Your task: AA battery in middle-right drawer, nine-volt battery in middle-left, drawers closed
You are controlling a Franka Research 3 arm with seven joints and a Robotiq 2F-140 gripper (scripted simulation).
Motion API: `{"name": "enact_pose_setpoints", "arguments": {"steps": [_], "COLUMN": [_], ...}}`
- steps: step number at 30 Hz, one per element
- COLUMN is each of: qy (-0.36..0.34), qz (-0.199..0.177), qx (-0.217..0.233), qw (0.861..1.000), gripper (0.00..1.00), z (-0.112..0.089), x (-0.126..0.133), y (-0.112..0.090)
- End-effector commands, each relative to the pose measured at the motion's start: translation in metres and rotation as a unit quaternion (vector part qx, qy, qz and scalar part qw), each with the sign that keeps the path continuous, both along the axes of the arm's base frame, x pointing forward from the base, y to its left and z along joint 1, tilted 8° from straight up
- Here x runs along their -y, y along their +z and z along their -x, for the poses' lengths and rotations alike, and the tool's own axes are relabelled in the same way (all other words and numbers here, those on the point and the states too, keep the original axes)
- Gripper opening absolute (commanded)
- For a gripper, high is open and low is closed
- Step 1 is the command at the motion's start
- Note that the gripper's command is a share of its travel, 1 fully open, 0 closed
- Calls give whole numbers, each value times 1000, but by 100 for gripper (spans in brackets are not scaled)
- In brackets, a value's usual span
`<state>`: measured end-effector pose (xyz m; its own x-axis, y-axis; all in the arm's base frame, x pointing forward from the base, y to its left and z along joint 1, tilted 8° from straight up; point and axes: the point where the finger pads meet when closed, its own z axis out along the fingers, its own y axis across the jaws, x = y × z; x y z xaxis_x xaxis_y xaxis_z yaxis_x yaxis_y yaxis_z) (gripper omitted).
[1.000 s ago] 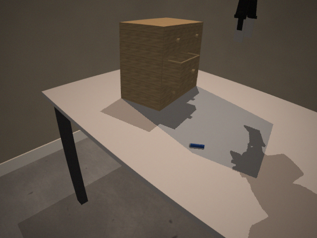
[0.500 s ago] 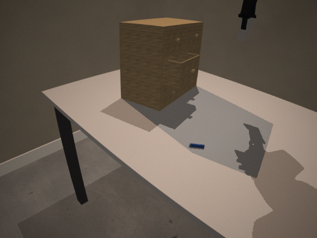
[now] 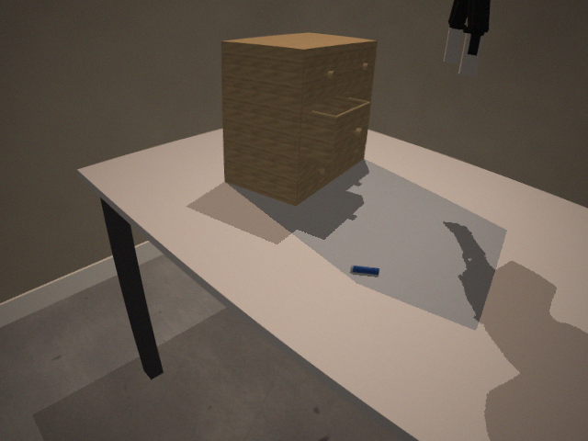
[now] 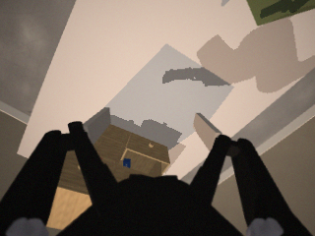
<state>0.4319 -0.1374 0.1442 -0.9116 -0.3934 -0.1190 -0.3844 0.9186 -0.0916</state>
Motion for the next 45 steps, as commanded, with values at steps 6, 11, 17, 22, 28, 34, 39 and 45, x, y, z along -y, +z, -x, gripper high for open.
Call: {"name": "enact_pose_setpoints", "arguments": {"steps": [6,11,17,22,28,34,39,45], "qy": [162,210,309,361,420,473,525,575], "qz": [27,34,49,57,66,74,82,90], "qx": [-4,-5,-7,-9,-11,-13,-15,-17], "qw": [986,977,950,931,905,878,847,813], "gripper": [100,100,100,100,100,100,100,100], "z": [2,4,8,11,14,17,21,25], "x": [14,21,35,43,51,60,68,76], "y": [1,1,1,1,1,1,0,-1]}}
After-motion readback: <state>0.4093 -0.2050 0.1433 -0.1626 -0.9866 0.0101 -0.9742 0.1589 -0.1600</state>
